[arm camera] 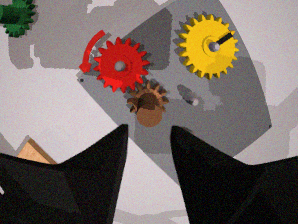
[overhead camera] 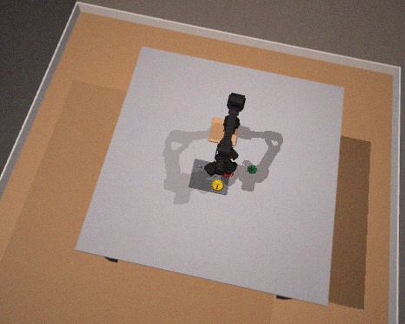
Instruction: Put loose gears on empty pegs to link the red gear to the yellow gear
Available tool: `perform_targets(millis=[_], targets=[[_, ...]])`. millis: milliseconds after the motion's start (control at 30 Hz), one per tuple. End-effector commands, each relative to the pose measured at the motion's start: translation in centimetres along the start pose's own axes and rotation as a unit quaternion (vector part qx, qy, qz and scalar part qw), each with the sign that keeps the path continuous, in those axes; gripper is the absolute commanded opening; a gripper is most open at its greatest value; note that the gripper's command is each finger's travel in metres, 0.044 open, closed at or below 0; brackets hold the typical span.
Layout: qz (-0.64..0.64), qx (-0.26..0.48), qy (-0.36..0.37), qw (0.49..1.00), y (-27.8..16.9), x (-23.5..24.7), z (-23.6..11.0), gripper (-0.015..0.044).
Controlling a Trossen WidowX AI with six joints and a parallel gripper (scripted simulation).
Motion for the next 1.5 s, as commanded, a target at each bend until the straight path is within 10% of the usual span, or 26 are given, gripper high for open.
perform_targets(millis=[0,433,967,1467], targets=[[0.003,-0.002,-0.002,1.000,0.0,0.0,-1.5,0.0140],[0.351,-0.005,0.002,0.936,5.1,6.9,-0.8,0.0440],[0.723,-0.001,0.007,0.691,8.3,17.0,-0.7,0.0440],[0.731,0.000,0.007,0.682,8.1,17.3,-0.7,0.0440]])
Point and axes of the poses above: the point midway between the two fingers, 35 mm back from their tips, its own z axis out along the fingers, its own x axis across the jaws, y = z × x, the point moved 8 cm from there along -z, back along the fingers, and after that the axes turned 7 degrees about z, right-handed, at the moved point
